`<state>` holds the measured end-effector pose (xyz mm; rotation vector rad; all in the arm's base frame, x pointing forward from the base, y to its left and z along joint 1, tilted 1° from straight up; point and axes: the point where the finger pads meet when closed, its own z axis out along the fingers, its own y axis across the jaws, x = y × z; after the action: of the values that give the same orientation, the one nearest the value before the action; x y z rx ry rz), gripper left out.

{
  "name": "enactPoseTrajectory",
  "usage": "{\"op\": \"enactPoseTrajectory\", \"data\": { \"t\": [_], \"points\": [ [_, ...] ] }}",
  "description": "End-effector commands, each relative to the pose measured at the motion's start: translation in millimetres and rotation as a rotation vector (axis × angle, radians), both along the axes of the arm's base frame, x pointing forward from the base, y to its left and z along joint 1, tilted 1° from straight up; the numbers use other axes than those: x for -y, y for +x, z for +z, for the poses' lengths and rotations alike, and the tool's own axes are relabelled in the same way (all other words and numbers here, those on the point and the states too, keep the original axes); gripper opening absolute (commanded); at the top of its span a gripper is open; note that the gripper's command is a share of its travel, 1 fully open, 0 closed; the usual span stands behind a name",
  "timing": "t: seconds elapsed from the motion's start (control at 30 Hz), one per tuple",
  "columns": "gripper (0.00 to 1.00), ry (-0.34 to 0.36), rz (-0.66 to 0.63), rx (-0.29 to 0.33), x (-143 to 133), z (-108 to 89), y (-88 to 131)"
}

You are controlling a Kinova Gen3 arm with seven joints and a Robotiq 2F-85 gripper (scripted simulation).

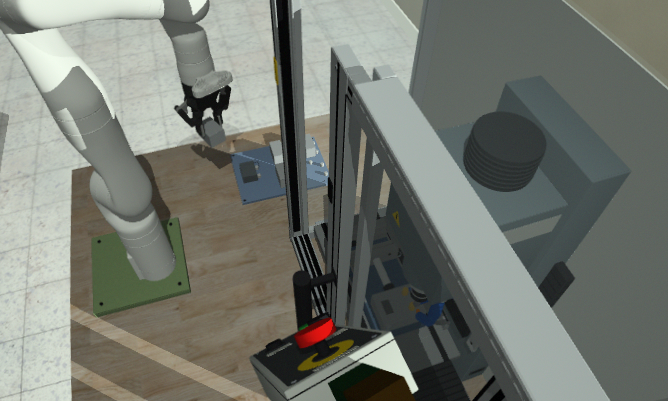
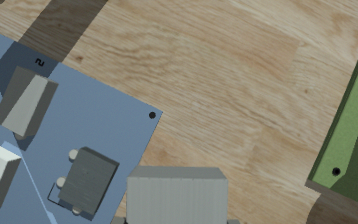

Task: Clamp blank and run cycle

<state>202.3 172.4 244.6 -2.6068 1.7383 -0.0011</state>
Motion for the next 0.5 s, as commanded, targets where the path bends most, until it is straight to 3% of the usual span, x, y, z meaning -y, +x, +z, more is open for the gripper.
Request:
{"op": "enactPoseTrajectory", "data": {
  "t": [0.0, 0.27, 0.47],
  "points": [
    [0.10, 0.004, 0.035, -0.001, -0.3, 0.4, -1.5],
    [0.10, 0.004, 0.035, -0.001, -0.3, 0.4, -1.5],
    [0.10, 0.002, 0.262, 0.002, -0.2, 0.4, -1.5]
  ]
}}
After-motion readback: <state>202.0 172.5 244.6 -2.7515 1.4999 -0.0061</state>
